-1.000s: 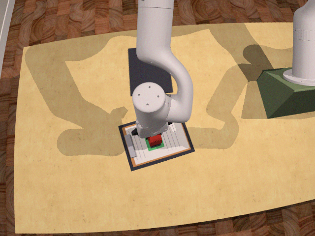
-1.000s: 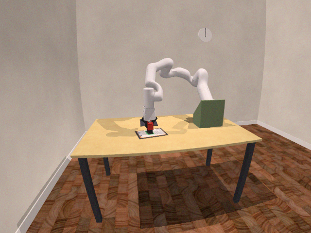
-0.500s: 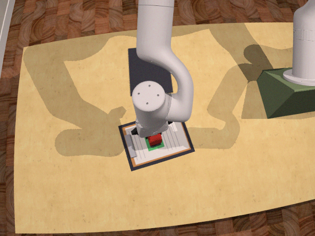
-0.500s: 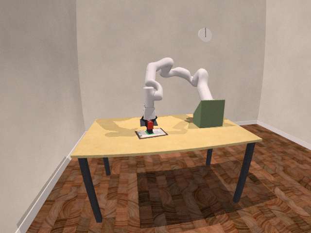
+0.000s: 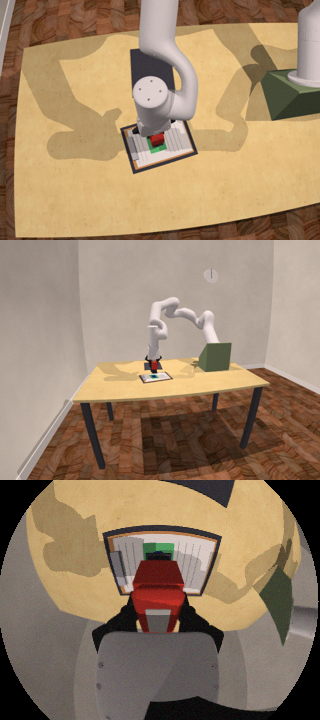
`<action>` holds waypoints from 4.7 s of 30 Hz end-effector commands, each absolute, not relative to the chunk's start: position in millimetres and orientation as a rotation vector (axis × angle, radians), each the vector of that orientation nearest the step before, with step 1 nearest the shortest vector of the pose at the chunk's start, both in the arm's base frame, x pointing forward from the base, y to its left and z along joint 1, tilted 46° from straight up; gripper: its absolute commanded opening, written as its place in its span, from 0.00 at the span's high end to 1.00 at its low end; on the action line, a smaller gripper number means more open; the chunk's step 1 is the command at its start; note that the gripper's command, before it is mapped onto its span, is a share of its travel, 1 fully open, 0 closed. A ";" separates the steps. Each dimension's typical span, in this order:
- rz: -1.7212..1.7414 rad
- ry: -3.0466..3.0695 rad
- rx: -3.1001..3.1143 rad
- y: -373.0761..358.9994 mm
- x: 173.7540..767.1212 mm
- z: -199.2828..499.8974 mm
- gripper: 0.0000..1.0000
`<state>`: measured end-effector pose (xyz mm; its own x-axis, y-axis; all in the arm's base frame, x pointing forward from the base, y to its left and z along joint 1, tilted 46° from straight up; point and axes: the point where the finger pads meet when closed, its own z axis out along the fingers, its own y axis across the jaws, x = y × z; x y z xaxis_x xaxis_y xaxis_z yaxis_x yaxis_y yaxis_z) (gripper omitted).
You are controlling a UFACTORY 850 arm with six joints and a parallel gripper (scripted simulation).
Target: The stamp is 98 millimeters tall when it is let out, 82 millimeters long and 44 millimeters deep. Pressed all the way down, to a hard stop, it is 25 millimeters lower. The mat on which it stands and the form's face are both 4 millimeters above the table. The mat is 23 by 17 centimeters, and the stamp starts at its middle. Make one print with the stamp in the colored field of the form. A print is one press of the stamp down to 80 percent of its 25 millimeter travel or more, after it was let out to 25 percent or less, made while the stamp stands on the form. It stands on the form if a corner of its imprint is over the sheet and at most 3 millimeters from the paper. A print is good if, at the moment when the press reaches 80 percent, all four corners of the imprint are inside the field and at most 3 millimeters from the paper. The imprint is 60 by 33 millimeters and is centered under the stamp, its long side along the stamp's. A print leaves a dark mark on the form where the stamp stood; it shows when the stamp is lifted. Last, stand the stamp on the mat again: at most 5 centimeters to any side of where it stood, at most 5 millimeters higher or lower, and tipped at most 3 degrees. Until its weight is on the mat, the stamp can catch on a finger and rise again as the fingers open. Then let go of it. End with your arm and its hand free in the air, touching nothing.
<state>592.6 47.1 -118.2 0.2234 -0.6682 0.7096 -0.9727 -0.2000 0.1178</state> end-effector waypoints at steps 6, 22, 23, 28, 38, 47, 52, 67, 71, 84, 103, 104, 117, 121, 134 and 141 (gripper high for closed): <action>0.830 -1.811 1.747 -37.1 599.7 -29.5 0.73; 0.845 -1.842 1.719 -160.7 585.1 97.2 0.73; 0.845 -1.842 1.719 -163.5 584.9 100.3 0.73; 0.845 -1.842 1.719 -175.6 583.6 113.8 0.73; 0.845 -1.842 1.719 -213.4 579.8 155.8 0.73; 0.845 -1.842 1.719 -214.5 579.7 157.1 0.73; 0.845 -1.842 1.719 -213.4 579.8 155.8 0.73; 0.845 -1.842 1.719 -164.2 585.0 100.3 0.73; 0.845 -1.842 1.719 -157.2 585.7 92.4 0.73; 0.845 -1.842 1.719 -157.0 585.8 91.8 0.73; 0.845 -1.842 1.719 -178.7 587.7 69.9 0.73; 0.845 -1.842 1.719 -180.0 587.8 68.6 0.73; 0.845 -1.842 1.719 -184.6 588.2 63.9 0.73; 0.845 -1.842 1.719 -184.6 588.2 63.9 0.73; 0.845 -1.842 1.719 -184.6 588.2 63.9 0.13; 0.845 -1.842 1.719 -184.6 588.2 63.9 0.13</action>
<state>587.6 -185.1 63.4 -0.0959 -0.6976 0.7101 -0.9933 0.0212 -0.1133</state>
